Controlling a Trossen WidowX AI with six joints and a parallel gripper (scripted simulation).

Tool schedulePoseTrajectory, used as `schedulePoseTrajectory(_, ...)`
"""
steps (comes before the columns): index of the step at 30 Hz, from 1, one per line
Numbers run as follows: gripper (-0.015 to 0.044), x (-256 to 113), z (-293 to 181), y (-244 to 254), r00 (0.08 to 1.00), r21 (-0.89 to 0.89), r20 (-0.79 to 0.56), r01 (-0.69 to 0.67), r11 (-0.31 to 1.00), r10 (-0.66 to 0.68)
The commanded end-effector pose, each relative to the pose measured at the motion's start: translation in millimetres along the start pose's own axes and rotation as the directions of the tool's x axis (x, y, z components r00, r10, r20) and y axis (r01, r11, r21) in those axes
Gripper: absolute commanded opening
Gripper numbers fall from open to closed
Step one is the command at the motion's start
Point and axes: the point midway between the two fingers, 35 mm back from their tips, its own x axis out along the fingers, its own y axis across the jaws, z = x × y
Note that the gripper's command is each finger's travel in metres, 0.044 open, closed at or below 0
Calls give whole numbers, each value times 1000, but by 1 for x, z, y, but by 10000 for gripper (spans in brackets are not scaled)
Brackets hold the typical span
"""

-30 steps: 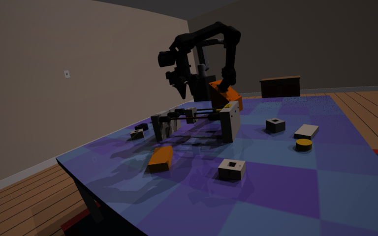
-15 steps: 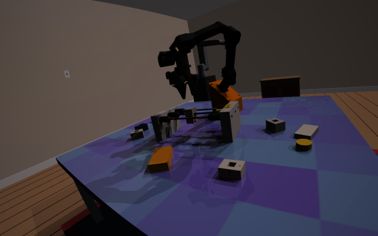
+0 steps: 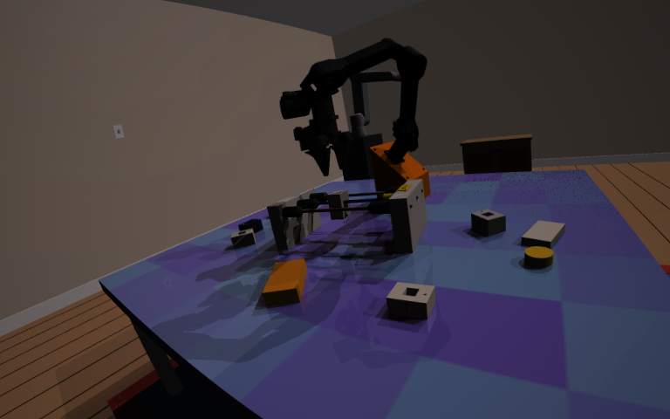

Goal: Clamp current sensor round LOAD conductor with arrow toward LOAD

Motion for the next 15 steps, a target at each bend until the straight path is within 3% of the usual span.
schedulePoseTrajectory(1,440,0,0,-1,1000,-3,3,5,1000,-5)
schedulePoseTrajectory(3,440,1,-5,-2,1000,-20,26,10,1000,-10)
schedulePoseTrajectory(9,440,4,-47,-20,965,-182,259,85,980,-36)
schedulePoseTrajectory(15,440,5,-79,-43,881,-326,472,129,937,43)
